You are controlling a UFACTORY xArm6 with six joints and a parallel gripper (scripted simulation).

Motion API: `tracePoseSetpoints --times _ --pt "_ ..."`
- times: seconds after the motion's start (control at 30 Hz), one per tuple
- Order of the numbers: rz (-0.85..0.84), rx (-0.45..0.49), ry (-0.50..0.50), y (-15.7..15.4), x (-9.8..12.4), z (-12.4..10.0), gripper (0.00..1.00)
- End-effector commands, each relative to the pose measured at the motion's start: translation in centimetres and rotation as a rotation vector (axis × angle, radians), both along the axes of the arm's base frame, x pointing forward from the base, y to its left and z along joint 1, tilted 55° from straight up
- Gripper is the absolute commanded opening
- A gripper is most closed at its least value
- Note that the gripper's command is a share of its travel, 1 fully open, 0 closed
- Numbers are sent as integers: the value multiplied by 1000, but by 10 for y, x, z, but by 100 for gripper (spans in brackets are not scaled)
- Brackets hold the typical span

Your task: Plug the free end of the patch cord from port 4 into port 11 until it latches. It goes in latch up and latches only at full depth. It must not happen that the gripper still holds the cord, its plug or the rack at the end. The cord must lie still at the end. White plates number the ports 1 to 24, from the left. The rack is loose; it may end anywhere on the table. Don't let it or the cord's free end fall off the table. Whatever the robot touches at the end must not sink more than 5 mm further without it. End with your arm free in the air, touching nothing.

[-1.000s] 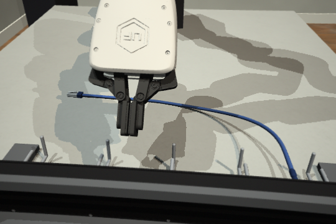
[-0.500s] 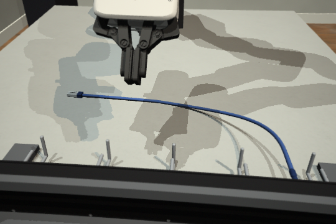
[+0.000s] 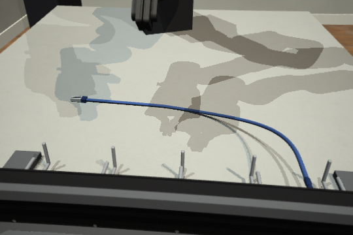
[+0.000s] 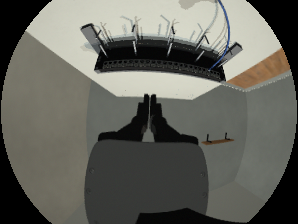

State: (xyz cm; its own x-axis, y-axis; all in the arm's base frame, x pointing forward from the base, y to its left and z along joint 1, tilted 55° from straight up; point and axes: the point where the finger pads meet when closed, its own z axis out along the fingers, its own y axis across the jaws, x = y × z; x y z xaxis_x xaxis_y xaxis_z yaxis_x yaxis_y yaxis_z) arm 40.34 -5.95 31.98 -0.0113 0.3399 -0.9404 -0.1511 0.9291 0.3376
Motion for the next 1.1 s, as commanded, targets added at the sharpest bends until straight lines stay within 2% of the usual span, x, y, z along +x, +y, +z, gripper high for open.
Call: tracePoseSetpoints --times 0.0,0.47,0.87,1.07 --pt "2 0 0 0 -3 1 0" --pt "2 0 0 -22 0 -6 0" --pt "2 0 0 -77 9 -26 0" --pt "2 0 0 -88 11 -30 0"
